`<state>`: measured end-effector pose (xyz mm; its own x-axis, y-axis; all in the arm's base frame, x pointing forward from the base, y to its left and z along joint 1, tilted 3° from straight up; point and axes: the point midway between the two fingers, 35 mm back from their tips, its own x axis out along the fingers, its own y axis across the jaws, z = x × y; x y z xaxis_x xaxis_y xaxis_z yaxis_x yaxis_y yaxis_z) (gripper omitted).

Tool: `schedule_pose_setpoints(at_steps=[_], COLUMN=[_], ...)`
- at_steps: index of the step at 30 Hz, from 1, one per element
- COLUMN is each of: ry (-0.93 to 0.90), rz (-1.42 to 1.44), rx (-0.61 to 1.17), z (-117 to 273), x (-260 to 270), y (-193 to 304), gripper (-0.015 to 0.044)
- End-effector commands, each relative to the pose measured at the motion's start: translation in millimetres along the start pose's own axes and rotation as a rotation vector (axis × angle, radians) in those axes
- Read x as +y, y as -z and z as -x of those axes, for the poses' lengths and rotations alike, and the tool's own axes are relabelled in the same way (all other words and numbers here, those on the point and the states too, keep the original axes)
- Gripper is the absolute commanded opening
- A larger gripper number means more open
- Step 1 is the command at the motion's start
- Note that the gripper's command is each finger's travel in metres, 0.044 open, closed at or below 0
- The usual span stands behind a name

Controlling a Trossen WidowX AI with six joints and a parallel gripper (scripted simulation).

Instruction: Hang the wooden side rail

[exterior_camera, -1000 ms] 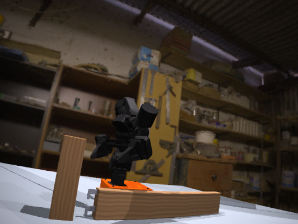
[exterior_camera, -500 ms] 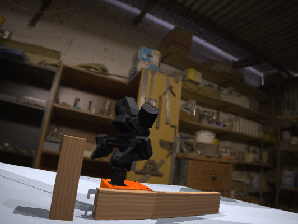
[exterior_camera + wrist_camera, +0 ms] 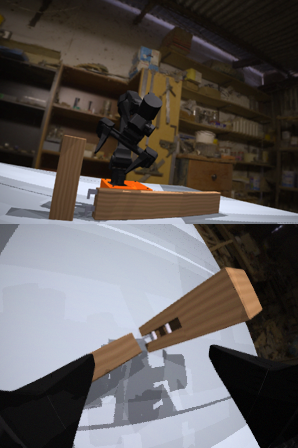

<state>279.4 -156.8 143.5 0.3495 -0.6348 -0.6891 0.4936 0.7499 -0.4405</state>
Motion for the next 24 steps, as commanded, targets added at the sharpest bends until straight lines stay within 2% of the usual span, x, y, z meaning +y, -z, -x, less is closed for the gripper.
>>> schedule_pose_setpoints(at_steps=[1, 13, 24], ry=[-0.055, -0.314, -0.626], rz=[0.214, 0.903, 1.472], rx=[0.056, 0.14, 0.073], z=[-3, -1, 8], x=[4, 15, 23], y=[-4, -14, -20], gripper=[0.044, 0.044, 0.044])
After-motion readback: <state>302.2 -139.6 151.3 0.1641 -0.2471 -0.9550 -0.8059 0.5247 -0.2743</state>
